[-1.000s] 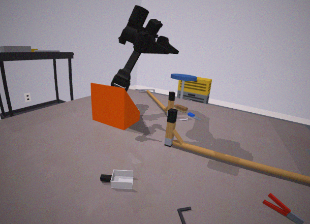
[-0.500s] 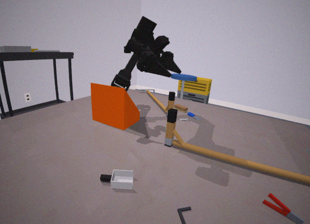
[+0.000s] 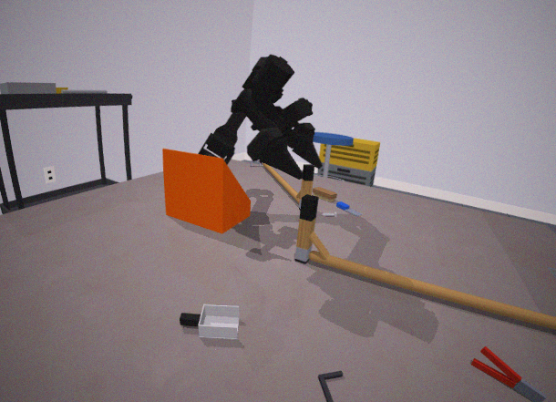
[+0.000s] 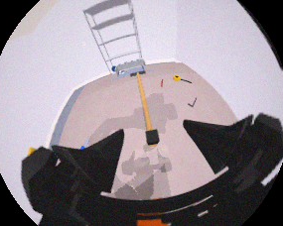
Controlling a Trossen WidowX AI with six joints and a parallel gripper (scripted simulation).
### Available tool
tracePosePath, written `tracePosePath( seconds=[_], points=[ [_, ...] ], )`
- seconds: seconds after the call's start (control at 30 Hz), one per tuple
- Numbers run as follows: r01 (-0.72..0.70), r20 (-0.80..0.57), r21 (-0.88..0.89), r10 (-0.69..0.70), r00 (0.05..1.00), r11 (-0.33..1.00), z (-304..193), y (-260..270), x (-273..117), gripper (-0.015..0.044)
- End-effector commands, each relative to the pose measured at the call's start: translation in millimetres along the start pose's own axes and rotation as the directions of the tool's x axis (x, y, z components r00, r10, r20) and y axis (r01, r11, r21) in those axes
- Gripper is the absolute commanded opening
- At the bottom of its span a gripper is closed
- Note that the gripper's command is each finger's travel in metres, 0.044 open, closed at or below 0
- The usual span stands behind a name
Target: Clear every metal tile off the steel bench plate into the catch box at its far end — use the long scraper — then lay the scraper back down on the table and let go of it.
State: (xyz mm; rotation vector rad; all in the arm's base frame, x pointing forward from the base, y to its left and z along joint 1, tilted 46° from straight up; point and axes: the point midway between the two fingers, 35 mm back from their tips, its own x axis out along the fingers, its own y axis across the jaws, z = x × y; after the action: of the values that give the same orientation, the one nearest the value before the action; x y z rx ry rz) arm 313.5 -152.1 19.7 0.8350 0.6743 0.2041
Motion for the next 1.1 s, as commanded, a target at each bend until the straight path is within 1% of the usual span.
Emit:
tracePosePath(
  seconds=[0.0, 0.27, 0.43, 1.07],
  points=[
    [0.007, -0.056, 0.000, -0.007, 0.998, 1.000, -15.5, -1.9, 10.5, 0.0440],
    [0.014, -0.173, -0.021, -0.017, 0.985, 1.000, -45.7, 0.1, 28.7, 0.0440],
    [0.015, -0.194, -0.025, -0.019, 0.981, 1.000, -50.7, 0.4, 31.0, 0.0440],
    [0.006, -0.192, -0.050, -0.015, 0.981, 0.999, -16.3, 2.3, -15.3, 0.0440]
  ],
)
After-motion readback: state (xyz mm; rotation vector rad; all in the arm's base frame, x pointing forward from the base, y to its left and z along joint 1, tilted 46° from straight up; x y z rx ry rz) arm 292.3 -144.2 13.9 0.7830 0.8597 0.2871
